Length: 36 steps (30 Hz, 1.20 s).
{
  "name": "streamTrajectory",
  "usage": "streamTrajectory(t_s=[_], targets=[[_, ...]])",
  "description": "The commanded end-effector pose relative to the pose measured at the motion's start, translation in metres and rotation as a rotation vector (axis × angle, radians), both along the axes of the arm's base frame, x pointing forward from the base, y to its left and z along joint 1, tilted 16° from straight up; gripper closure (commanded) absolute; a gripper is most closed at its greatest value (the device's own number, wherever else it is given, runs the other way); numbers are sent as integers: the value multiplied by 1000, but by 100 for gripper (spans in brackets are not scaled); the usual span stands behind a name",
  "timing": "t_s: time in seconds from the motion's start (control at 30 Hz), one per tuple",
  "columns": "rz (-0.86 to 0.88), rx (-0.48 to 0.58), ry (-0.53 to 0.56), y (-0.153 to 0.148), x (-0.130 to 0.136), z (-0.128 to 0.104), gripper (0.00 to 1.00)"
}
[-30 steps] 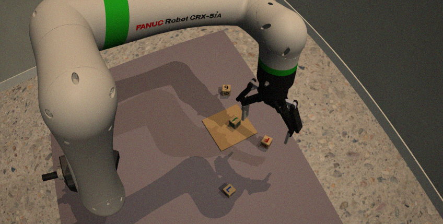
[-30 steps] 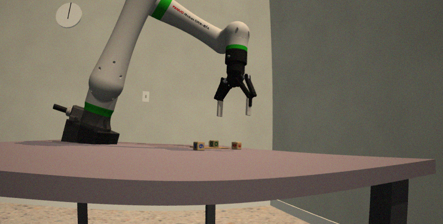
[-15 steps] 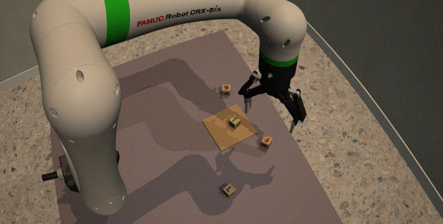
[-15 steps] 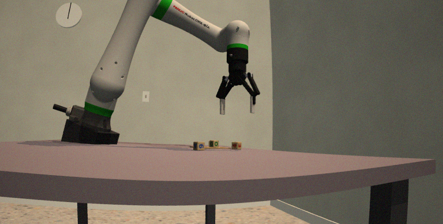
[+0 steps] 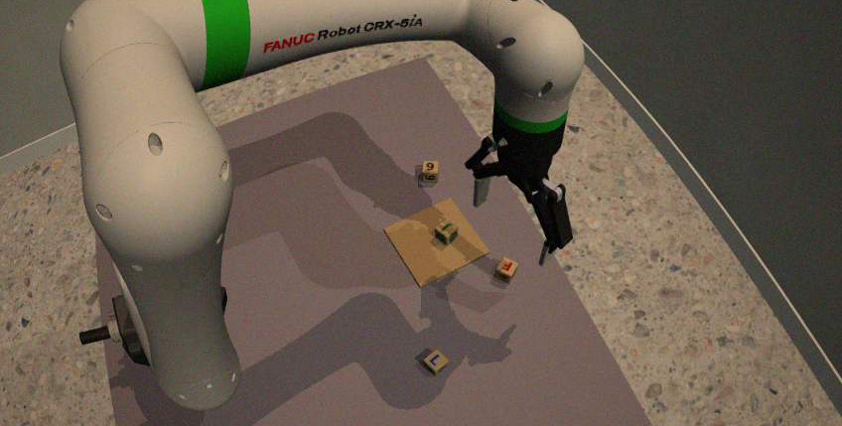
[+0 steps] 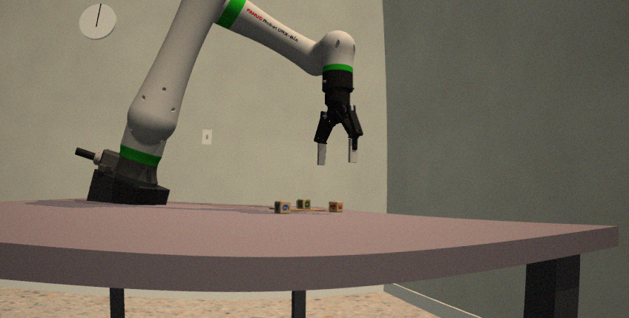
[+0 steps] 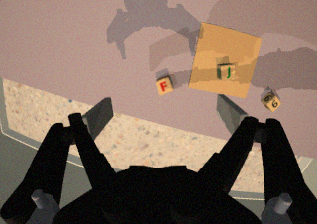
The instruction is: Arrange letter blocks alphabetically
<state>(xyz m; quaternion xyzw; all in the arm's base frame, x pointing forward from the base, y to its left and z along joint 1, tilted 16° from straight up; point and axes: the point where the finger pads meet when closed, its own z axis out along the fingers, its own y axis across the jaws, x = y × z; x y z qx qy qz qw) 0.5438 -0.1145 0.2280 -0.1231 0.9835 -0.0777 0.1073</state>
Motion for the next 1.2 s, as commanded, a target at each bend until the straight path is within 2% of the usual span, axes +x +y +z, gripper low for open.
streamTrajectory(t_s=[0.0, 0.23, 0.3, 0.33, 0.8, 0.87, 0.9, 1.17], targets=[[-136, 25, -20, 0, 1, -2, 0], [-340, 74, -47, -1, 2, -7, 0], [-340, 74, -47, -1, 2, -7, 0], [-425, 94, -59, -1, 2, -8, 0], [-819, 189, -112, -3, 4, -16, 0], [-819, 189, -112, -3, 4, -16, 0], [-898, 208, -122, -3, 5, -18, 0], [-1122, 262, -153, -4, 6, -23, 0]])
